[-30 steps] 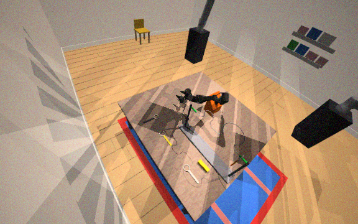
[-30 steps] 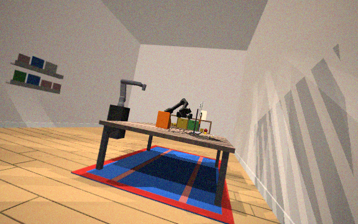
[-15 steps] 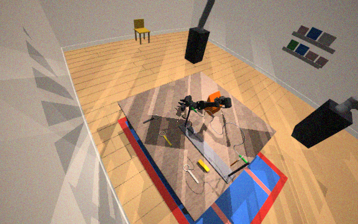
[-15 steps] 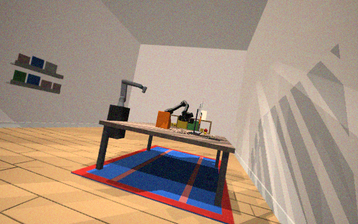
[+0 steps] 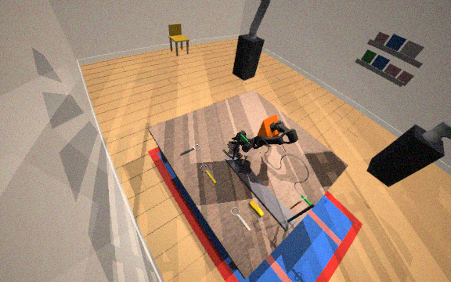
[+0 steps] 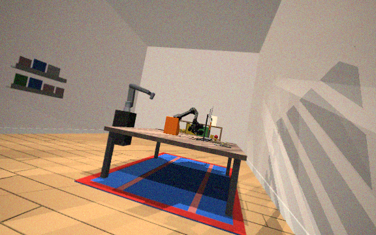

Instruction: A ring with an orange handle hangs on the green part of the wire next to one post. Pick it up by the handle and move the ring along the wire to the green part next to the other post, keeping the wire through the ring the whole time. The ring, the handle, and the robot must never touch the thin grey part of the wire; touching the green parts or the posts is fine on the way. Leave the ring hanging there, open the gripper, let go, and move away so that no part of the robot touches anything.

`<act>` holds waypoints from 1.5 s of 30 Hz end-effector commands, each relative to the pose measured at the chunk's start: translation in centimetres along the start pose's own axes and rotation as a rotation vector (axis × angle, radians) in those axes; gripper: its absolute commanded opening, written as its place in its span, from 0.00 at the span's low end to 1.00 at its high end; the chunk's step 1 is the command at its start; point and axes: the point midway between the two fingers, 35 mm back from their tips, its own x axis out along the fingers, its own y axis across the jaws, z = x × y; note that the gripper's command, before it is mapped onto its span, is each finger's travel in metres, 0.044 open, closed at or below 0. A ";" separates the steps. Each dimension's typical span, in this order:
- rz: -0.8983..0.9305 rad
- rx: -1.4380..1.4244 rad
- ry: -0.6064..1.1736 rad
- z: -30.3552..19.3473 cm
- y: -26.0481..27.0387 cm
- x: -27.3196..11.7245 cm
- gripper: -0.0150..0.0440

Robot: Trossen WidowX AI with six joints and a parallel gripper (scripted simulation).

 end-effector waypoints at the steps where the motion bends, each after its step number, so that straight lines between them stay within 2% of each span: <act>1: 0.006 -0.059 0.022 -2.2 0.6 -1.1 0.53; 7: 0.022 -0.101 0.009 -4.1 1.9 -2.9 0.53; 18: 0.315 -0.145 -0.075 -7.5 13.2 -11.7 0.53; 31: 0.745 -0.214 -0.222 -13.8 24.1 -28.9 0.53; 45: 1.043 -0.194 -0.430 -18.6 27.0 -46.7 0.53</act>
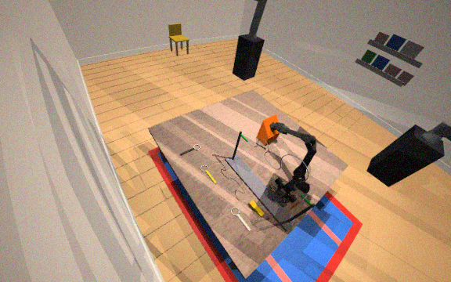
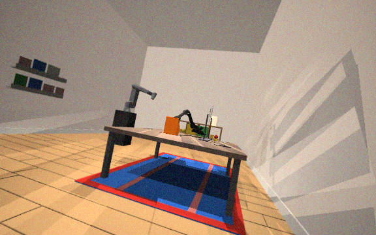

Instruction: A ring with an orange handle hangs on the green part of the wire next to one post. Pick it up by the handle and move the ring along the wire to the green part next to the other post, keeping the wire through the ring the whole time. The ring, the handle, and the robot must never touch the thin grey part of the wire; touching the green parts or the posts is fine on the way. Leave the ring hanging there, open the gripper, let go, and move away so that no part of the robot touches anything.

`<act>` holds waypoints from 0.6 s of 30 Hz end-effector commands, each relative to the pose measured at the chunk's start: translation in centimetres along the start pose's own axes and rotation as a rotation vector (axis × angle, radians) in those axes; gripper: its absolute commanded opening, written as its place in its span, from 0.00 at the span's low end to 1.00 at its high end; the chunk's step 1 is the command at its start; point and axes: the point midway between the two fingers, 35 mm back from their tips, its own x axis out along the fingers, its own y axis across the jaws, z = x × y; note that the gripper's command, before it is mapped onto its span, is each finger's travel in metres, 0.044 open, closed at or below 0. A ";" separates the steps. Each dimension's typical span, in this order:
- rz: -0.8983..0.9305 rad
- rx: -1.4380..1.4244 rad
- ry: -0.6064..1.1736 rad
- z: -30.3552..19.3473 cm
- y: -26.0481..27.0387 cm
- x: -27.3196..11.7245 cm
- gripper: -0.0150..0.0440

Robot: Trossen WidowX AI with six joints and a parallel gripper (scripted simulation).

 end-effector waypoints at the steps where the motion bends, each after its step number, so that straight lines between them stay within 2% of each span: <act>1: 0.049 0.018 -0.081 1.5 4.4 -2.9 0.53; 8: 0.069 0.078 -0.190 4.1 10.0 -8.7 0.53; 15: 0.069 0.079 -0.192 4.3 10.1 -8.8 0.53; 18: 0.071 0.079 -0.194 6.2 10.1 -7.1 0.53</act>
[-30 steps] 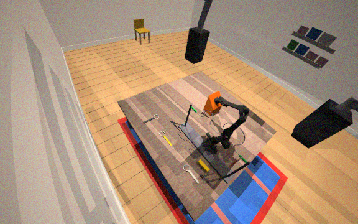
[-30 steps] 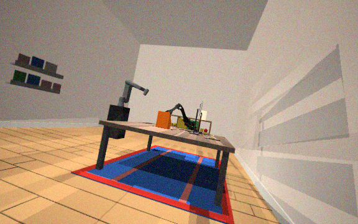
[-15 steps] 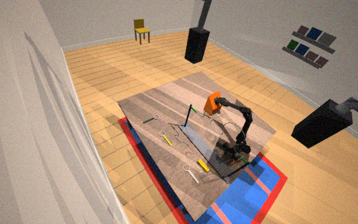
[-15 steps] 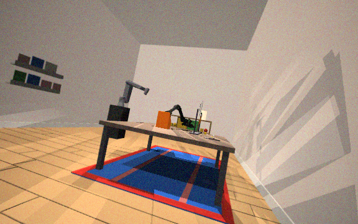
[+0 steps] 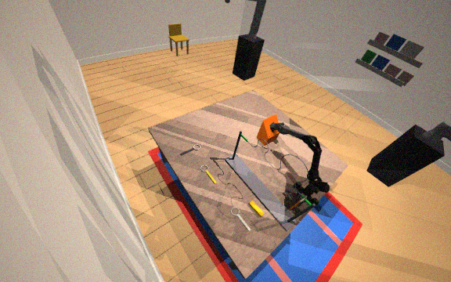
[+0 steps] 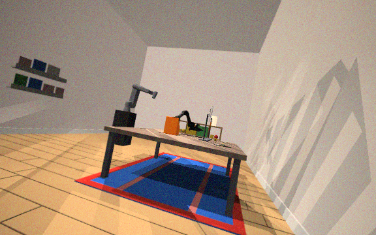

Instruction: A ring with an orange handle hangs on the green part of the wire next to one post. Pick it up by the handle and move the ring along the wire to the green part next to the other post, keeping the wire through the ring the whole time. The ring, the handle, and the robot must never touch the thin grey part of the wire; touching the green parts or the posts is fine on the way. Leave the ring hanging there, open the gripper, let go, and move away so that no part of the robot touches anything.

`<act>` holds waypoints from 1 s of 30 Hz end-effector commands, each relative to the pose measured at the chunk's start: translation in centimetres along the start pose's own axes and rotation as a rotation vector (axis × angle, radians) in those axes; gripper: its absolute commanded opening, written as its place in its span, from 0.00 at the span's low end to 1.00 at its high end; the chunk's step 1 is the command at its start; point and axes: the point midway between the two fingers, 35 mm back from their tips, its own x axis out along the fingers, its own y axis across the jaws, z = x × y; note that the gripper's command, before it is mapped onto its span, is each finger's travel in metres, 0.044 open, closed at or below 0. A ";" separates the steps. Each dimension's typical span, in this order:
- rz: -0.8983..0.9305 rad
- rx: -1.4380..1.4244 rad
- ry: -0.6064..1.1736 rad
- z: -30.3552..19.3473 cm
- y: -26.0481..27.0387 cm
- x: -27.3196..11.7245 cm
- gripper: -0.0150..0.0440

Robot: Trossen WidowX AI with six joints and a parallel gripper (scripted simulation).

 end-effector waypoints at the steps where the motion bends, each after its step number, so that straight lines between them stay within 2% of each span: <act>1: -0.004 -0.003 -0.011 2.0 -0.1 2.5 0.53; 4: -0.002 -0.004 -0.012 4.1 -0.3 4.8 0.53; 30: 0.000 -0.005 -0.014 4.6 -0.2 7.5 0.53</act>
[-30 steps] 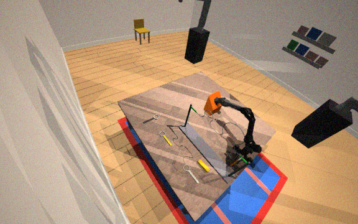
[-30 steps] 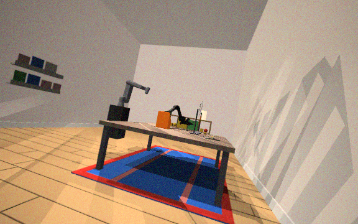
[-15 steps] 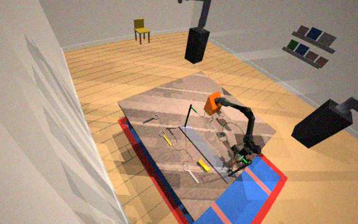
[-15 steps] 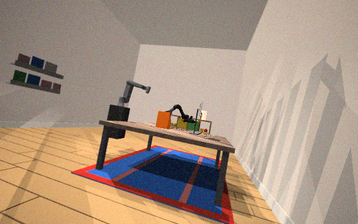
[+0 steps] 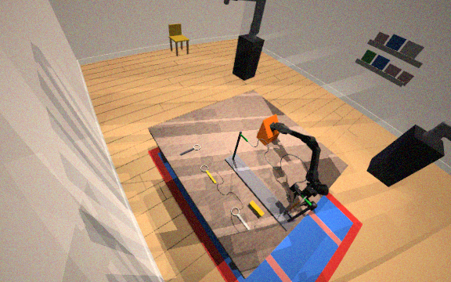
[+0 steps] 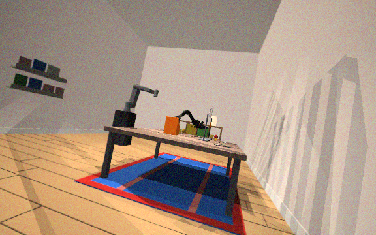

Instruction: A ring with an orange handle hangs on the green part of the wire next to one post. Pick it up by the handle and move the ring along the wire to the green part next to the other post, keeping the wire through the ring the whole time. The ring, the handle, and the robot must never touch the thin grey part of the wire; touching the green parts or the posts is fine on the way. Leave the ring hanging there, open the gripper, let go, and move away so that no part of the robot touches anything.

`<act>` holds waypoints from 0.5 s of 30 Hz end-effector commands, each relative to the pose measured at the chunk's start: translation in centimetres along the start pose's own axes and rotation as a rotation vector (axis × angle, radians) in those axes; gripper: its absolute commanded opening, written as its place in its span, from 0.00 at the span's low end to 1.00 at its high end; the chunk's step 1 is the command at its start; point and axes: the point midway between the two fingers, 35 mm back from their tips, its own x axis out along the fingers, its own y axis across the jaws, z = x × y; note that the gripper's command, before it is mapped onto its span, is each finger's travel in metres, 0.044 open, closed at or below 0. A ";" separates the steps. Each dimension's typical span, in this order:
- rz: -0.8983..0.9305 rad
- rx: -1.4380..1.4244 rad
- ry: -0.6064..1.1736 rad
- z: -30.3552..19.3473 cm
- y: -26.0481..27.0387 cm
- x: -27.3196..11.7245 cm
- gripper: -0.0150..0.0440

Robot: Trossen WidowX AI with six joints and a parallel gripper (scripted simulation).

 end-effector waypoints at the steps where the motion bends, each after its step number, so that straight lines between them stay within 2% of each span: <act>1: -0.001 -0.003 0.004 -0.5 0.0 0.8 0.53; 15: 0.000 -0.004 0.003 -0.5 0.1 3.0 0.53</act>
